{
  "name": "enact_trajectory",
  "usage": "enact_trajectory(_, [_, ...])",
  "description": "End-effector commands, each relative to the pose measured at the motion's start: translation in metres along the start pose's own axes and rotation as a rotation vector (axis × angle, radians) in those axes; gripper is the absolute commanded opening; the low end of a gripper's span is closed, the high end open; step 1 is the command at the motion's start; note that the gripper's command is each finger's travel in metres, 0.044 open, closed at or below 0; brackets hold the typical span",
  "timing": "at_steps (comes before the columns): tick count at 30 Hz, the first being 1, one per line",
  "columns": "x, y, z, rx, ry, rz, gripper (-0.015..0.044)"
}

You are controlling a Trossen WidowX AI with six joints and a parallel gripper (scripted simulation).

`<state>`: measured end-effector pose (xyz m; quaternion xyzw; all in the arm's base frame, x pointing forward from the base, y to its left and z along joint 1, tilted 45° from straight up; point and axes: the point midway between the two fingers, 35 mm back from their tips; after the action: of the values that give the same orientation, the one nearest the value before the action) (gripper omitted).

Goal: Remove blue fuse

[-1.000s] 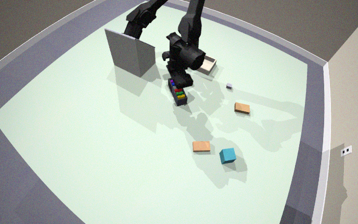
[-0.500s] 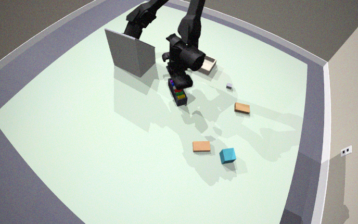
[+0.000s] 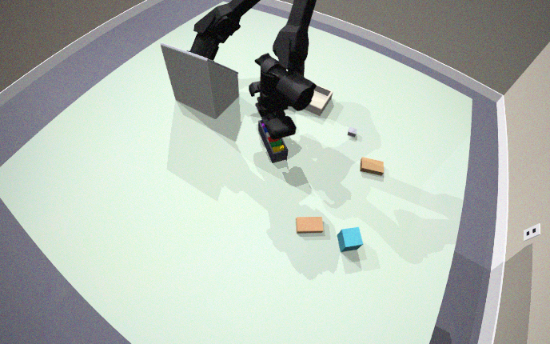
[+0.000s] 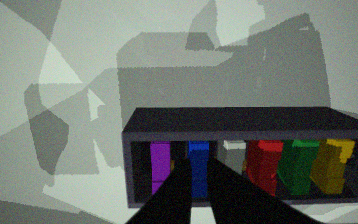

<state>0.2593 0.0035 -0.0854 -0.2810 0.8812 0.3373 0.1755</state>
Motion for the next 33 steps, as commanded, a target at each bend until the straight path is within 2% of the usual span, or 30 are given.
enact_trajectory(1, [0.0,0.0,0.0,0.001,0.0,-0.001,0.0003])
enact_trajectory(33, [0.0,-0.001,-0.013,0.001,0.0,0.002,0.0])
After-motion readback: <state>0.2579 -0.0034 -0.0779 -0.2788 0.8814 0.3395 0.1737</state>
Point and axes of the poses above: the point midway between the two fingers, 35 mm back from their tips, its own z axis out along the fingers, its own y axis across the jaws, x = y × z, and after that the axes turned 7 degrees about z, right-handed
